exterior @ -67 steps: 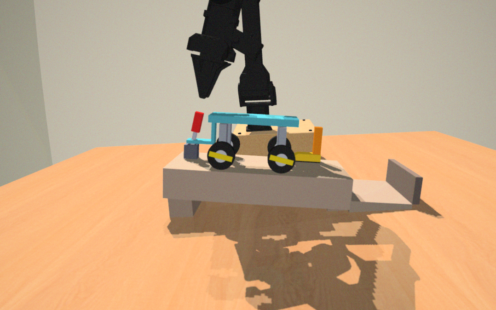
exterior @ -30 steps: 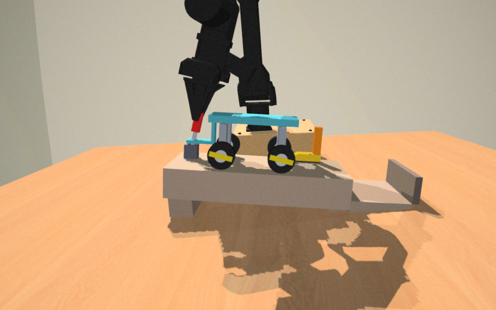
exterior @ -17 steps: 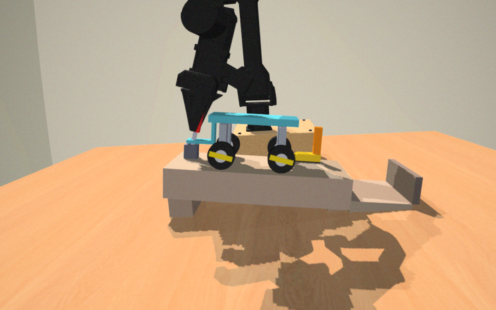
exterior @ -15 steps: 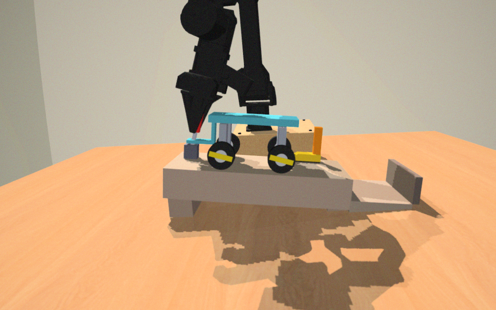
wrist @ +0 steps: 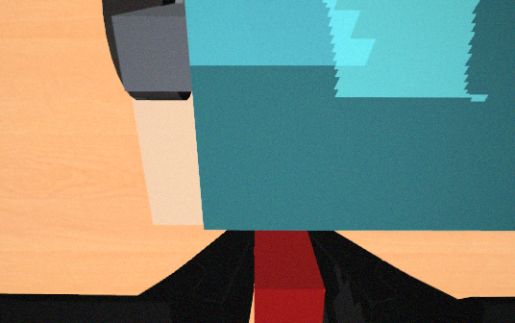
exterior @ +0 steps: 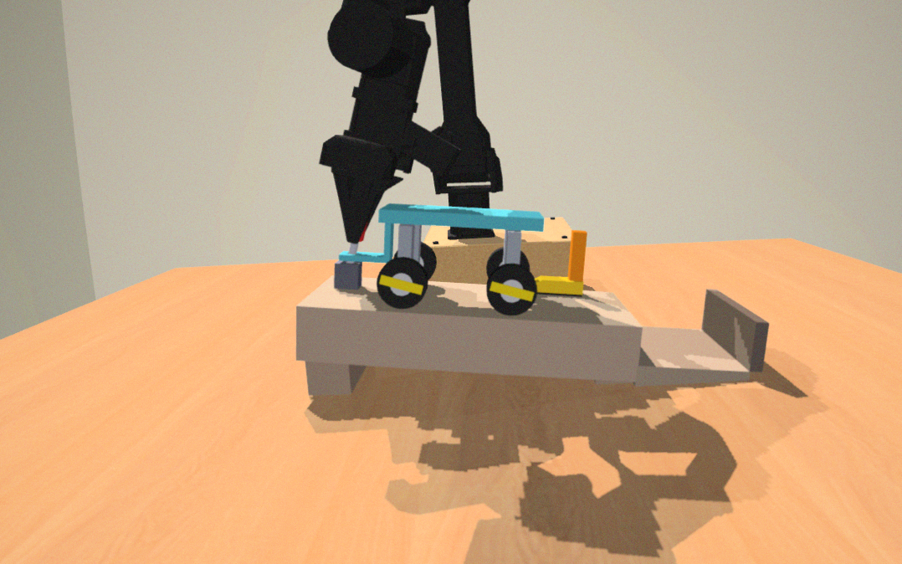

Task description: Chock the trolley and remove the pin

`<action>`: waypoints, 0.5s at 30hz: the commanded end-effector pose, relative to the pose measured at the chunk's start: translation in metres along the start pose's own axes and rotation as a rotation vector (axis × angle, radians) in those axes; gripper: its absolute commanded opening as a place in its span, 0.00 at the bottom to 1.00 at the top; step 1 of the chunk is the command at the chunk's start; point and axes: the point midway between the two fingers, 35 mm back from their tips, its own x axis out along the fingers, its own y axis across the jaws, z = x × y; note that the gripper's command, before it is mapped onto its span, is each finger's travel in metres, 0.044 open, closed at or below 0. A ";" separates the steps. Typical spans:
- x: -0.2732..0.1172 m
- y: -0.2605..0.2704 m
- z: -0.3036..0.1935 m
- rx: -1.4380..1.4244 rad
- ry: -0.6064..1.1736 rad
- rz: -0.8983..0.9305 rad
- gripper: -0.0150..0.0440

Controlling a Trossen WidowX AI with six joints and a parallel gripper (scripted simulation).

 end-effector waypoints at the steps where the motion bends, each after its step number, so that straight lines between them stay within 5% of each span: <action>1: 0.000 -0.001 0.000 0.001 0.000 -0.004 0.26; 15: -0.008 0.002 -0.001 -0.003 -0.002 -0.001 0.25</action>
